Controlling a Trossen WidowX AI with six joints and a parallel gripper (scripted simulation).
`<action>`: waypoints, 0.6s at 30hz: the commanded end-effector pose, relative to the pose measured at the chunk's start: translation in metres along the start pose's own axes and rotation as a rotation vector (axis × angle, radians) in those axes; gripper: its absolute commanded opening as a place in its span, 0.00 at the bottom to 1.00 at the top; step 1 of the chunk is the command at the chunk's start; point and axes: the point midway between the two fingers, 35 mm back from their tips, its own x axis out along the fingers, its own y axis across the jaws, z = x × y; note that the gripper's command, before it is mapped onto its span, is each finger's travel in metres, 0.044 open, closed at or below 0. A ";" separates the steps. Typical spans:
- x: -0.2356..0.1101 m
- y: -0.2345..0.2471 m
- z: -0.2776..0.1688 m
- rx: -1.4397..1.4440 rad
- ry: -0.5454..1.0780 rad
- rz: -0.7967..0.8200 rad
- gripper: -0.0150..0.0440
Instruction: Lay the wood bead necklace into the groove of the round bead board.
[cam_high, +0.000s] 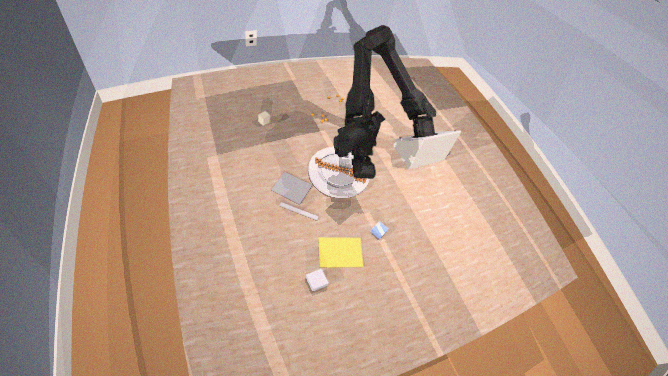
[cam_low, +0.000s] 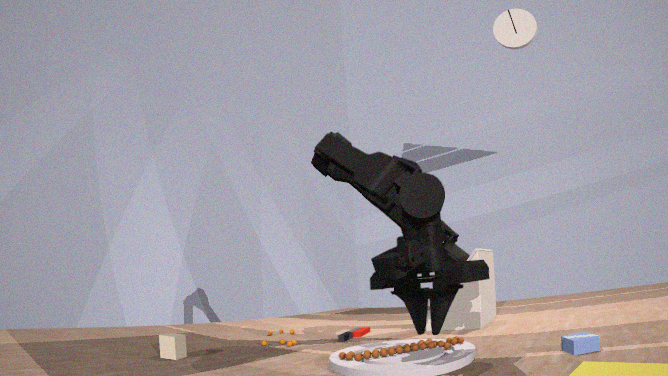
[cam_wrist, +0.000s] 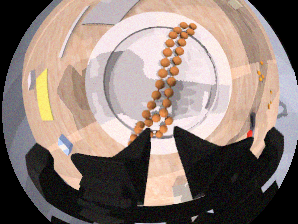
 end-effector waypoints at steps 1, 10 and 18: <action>0.009 -0.002 -0.004 -0.013 0.009 -0.012 0.46; 0.009 -0.001 -0.001 -0.002 0.003 -0.004 0.41; 0.009 -0.001 -0.001 -0.002 0.003 -0.004 0.32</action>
